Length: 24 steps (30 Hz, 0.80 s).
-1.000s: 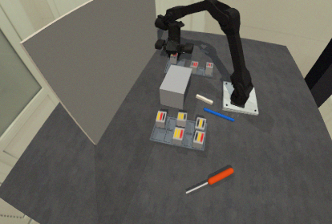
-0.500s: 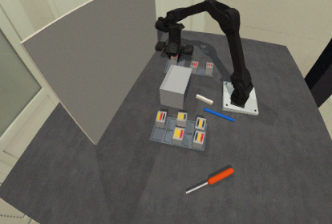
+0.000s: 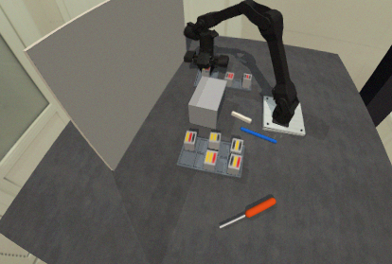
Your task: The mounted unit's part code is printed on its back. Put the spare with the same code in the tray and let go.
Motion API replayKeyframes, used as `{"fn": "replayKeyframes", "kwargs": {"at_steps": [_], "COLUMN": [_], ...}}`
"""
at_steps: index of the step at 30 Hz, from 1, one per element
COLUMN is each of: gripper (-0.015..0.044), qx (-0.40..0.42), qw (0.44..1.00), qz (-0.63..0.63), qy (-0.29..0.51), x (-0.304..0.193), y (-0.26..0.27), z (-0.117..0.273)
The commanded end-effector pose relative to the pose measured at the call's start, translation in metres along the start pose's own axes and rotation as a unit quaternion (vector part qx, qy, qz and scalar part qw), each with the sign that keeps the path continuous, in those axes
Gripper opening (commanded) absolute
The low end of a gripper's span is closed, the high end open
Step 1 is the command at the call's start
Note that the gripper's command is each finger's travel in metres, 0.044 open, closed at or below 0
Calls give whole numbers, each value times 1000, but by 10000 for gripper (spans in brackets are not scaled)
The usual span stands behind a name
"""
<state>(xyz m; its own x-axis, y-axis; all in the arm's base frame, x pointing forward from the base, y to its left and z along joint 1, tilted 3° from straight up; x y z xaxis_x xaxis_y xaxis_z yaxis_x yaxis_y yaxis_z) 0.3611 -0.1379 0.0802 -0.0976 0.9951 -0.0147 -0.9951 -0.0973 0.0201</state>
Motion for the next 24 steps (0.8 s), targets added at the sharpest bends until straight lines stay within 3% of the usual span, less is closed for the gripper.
{"fn": "replayKeyframes", "kwargs": {"at_steps": [1, 7, 24], "gripper": [0, 0, 440], "qx": [2, 2, 0], "qw": [1000, 1000, 1000], "qz": [2, 2, 0], "qy": [1, 1, 0], "x": [0, 1, 0], "y": [1, 2, 1], "z": [-3, -7, -3]}}
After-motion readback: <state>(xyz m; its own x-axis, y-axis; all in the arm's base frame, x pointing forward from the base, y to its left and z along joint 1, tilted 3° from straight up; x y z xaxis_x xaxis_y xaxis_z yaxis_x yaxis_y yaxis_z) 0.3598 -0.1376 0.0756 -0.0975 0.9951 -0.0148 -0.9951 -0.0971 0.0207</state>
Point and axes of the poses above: the point midway between the two fingers, 35 mm back from their tips, its own z axis back along the fingers, its own y axis across the jaws, x = y × z, the point moved 4 cm from there along z, back along the fingers, and after that the axes turned 1 degree about -z, right-handed, at the moved point
